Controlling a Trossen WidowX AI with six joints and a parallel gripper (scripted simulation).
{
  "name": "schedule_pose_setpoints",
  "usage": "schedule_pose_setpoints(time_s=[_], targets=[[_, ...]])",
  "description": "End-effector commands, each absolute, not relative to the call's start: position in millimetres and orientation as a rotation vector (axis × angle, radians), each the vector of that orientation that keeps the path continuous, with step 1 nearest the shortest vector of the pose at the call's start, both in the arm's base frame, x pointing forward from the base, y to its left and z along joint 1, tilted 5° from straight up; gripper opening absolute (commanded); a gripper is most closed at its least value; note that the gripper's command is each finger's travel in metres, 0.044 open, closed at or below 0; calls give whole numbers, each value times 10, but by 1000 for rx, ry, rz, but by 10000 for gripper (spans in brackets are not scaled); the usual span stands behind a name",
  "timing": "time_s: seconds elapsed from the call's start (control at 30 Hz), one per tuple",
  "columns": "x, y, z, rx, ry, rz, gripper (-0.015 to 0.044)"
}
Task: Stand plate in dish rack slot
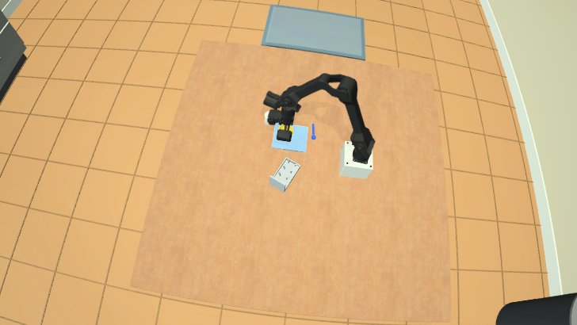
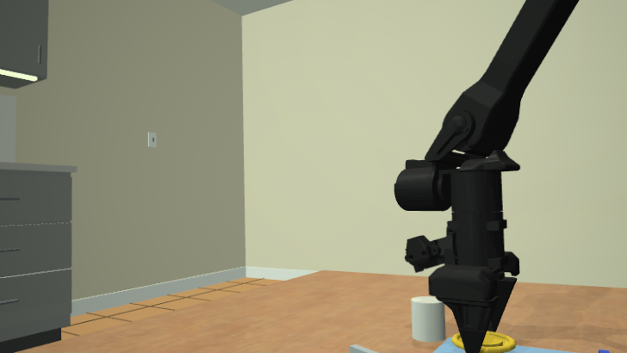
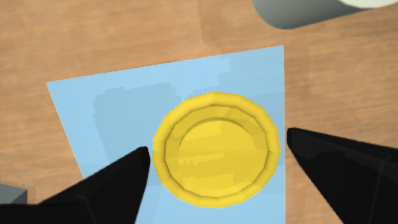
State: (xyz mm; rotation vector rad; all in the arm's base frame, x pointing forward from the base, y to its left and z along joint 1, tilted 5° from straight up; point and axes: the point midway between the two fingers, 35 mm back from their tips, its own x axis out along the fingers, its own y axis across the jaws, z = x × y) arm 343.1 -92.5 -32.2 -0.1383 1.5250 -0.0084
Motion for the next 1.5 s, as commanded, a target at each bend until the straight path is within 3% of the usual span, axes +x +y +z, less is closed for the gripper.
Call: schedule_pose_setpoints(time_s=[0.0,0.2,0.53,0.93,1.47], targets=[[3403,-917,-376,-136,1536,-2,387],[3403,-917,-376,-136,1536,-2,384],[3403,-917,-376,-136,1536,-2,317],[3503,-889,227,-136,1534,-2,2],[3487,-817,1139,-136,1534,-1,0]])
